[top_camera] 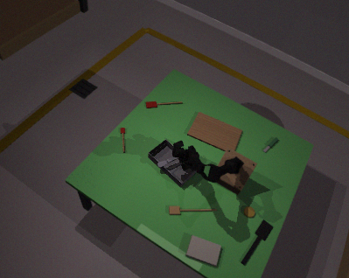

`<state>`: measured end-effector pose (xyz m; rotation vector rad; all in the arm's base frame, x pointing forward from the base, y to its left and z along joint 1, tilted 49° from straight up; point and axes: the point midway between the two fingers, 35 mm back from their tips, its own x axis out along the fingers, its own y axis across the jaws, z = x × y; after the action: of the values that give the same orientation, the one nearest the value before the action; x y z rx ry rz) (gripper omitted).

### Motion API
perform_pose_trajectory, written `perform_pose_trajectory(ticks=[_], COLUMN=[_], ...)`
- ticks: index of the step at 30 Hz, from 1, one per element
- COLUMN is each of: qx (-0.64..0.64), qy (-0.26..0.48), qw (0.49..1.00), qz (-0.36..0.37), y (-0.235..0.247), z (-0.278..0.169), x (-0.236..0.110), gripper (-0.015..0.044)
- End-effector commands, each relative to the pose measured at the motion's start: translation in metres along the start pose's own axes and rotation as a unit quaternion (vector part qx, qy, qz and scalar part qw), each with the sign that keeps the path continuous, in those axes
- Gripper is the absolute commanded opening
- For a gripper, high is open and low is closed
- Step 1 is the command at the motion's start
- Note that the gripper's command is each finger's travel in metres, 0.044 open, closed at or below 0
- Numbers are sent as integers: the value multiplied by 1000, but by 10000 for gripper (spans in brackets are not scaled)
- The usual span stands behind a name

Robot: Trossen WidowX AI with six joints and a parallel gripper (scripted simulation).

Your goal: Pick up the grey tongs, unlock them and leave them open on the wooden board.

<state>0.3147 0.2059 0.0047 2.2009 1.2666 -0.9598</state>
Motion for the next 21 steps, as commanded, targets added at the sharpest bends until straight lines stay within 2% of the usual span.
perform_pose_trajectory(ticks=[1, 8, 14, 21], qx=[0, 0, 0, 0], qy=[0, 0, 1, 1], qw=[1000, 1000, 1000, 1000], qz=[-1, -1, 3, 3], y=[0, 4, 37, 39], z=[0, 0, 0, 0], x=[0, -6, -64, -67], gripper=[42, -142, -150, -150])
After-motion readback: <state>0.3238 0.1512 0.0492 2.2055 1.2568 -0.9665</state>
